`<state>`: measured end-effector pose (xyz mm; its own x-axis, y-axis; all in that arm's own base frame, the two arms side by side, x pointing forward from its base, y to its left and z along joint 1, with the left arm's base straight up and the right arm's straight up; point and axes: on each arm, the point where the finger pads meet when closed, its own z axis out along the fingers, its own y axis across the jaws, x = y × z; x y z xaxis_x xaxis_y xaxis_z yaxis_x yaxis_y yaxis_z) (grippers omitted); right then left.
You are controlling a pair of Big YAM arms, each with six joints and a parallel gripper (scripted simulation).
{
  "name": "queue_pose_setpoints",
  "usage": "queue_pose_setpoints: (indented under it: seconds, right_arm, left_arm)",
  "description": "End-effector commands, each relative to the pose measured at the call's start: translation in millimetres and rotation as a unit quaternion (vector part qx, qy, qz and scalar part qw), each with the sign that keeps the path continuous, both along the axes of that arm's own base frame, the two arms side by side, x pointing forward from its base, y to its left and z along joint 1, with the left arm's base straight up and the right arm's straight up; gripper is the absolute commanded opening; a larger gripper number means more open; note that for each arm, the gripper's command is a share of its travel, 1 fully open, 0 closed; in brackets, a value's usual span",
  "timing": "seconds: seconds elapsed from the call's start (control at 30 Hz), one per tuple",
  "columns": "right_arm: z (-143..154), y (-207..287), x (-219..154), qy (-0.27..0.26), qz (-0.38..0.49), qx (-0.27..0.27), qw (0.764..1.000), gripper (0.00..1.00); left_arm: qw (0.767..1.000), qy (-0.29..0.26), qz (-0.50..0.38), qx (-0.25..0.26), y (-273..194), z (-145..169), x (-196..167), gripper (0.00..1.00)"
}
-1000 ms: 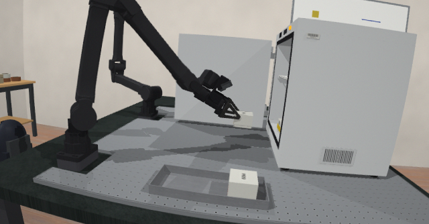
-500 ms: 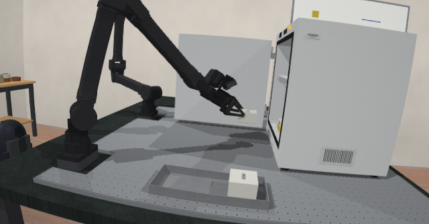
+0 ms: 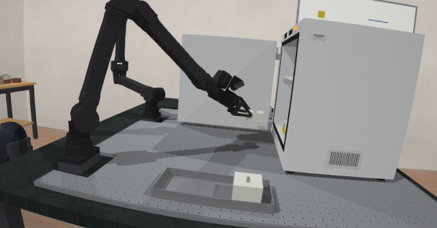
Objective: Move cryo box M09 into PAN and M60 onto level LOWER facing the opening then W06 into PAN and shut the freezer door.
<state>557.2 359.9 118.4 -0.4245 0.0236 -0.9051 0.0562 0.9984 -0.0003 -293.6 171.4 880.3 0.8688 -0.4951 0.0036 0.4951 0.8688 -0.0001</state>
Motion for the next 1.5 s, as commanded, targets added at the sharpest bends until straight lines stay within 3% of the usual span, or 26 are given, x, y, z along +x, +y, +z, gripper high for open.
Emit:
queue_pose_setpoints:
  seconds: [0.0,0.53,0.57,1.47]
  right_arm:
    - [33,8,19,-0.023,-0.009,0.022,0.999,0.77]
    - [45,8,23,-0.026,-0.012,0.025,0.999,0.77]
    - [31,8,14,-0.018,-0.006,0.015,1.000,0.77]
    - [25,4,66,-0.016,-0.007,0.008,1.000,0.77]
  left_arm:
    - [1.000,0.014,-0.006,0.008,-8,4,14,0.00]
    - [1.000,0.014,-0.006,0.008,-8,4,14,0.00]
    - [1.000,0.014,-0.006,0.008,-8,4,14,0.00]
    - [1.000,0.014,-0.006,0.008,-8,4,14,0.00]
